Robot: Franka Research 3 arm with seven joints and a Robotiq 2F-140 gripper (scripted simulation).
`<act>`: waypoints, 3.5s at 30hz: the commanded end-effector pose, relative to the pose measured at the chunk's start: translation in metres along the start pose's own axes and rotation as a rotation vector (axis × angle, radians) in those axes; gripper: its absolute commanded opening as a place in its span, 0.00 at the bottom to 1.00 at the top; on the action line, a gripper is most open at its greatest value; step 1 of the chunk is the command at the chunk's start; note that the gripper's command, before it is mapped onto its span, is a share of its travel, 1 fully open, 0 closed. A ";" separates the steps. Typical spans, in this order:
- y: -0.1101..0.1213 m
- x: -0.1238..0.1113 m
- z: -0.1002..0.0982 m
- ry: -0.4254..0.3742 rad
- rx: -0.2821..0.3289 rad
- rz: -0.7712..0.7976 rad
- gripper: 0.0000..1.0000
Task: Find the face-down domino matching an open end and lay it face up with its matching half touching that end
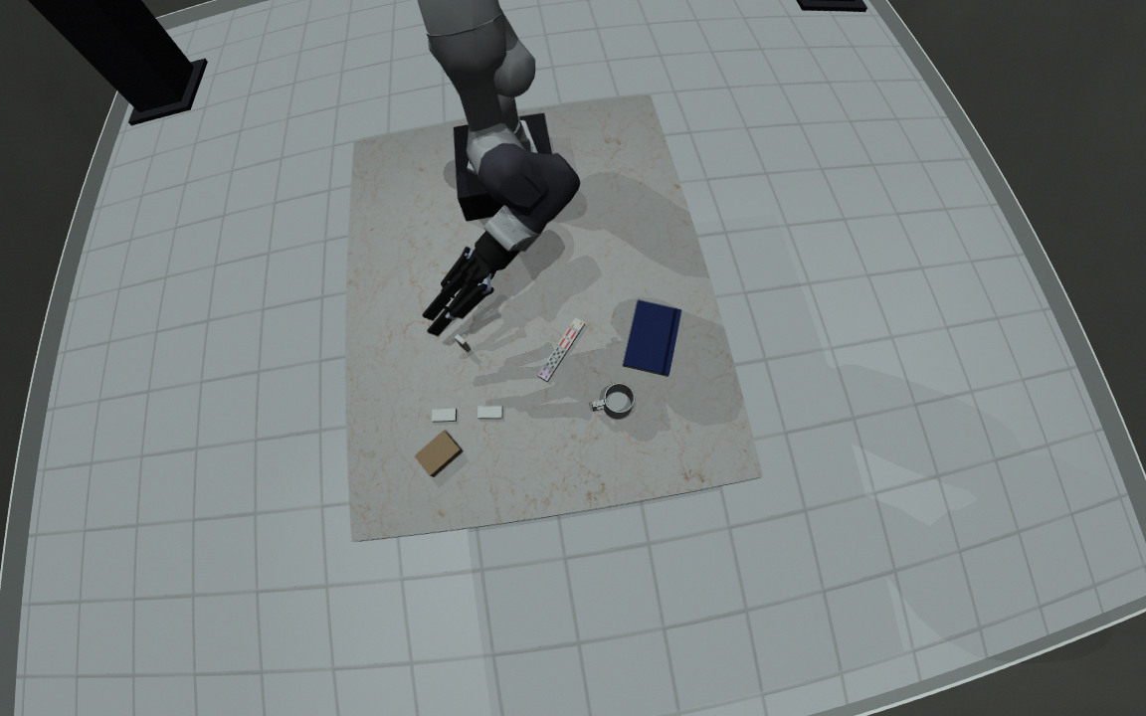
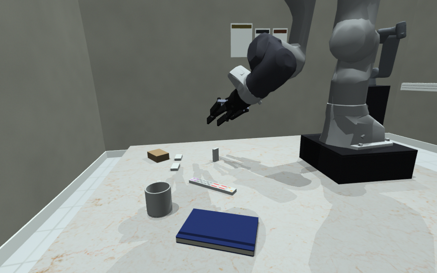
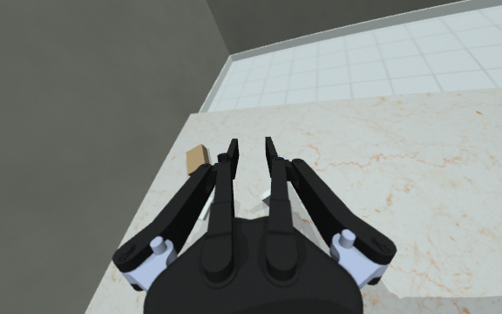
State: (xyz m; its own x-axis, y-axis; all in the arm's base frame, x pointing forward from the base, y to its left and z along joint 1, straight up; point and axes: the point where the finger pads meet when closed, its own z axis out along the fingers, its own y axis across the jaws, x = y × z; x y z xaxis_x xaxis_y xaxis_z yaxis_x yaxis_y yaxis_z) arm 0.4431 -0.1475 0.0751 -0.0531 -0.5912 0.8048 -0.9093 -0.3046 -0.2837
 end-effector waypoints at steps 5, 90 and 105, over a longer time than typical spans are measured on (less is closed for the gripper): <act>0.007 -0.028 0.000 -0.346 -0.176 0.135 0.34; 0.004 -0.016 0.013 -0.972 -0.581 0.582 0.34; -0.002 -0.045 0.024 -1.024 -0.308 -0.056 0.34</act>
State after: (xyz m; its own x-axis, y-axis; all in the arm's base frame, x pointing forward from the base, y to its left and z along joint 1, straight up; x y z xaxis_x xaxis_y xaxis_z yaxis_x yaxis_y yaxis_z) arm 0.4530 -0.1362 0.0278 -0.0047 -0.9979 -0.0648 -0.9999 0.0040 0.0109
